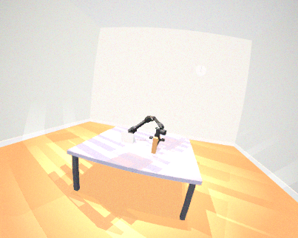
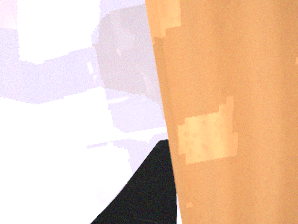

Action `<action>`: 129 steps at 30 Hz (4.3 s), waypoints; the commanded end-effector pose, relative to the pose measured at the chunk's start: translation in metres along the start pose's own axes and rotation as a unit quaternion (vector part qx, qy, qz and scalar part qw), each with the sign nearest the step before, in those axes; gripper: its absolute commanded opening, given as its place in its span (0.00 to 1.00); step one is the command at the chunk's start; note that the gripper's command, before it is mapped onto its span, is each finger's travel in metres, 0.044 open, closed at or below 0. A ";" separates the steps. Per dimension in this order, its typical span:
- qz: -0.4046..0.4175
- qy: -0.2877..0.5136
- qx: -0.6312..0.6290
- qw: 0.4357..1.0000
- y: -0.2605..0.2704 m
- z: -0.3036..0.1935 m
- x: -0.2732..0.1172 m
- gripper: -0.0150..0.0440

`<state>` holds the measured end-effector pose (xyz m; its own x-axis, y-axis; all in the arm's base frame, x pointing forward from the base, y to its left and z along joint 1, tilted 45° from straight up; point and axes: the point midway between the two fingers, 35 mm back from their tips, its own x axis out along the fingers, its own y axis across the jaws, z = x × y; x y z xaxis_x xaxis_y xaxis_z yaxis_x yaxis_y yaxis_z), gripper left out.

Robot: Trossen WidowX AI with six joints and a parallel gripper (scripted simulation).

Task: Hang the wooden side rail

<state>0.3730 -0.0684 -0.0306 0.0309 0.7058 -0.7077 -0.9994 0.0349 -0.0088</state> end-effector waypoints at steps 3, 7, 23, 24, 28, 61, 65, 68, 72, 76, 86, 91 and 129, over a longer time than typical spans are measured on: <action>-0.004 0.002 0.000 1.000 -0.001 -0.003 -0.004 0.25; -0.004 0.002 0.000 1.000 0.000 -0.003 -0.004 0.25; -0.004 0.002 0.000 1.000 0.000 -0.005 -0.003 0.25; -0.004 0.002 0.000 1.000 0.000 -0.005 -0.003 0.25; -0.004 0.002 0.000 1.000 -0.001 -0.006 -0.003 0.25; -0.004 0.002 0.000 1.000 -0.001 -0.009 -0.003 0.25; -0.004 0.002 0.000 1.000 -0.001 -0.009 -0.003 0.25; -0.004 0.002 0.000 1.000 -0.001 -0.010 -0.003 0.25; -0.004 0.002 0.000 1.000 -0.001 -0.010 -0.004 0.25; -0.004 0.002 0.000 1.000 0.000 -0.010 -0.004 0.25; -0.004 0.003 0.000 1.000 0.000 -0.012 -0.004 0.25; -0.004 0.003 0.000 1.000 0.000 -0.012 -0.003 0.25; -0.004 0.003 0.000 1.000 -0.001 -0.016 -0.003 0.25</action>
<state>0.3728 -0.0783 -0.0395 0.0309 0.7047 -0.7089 -0.9993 0.0354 -0.0083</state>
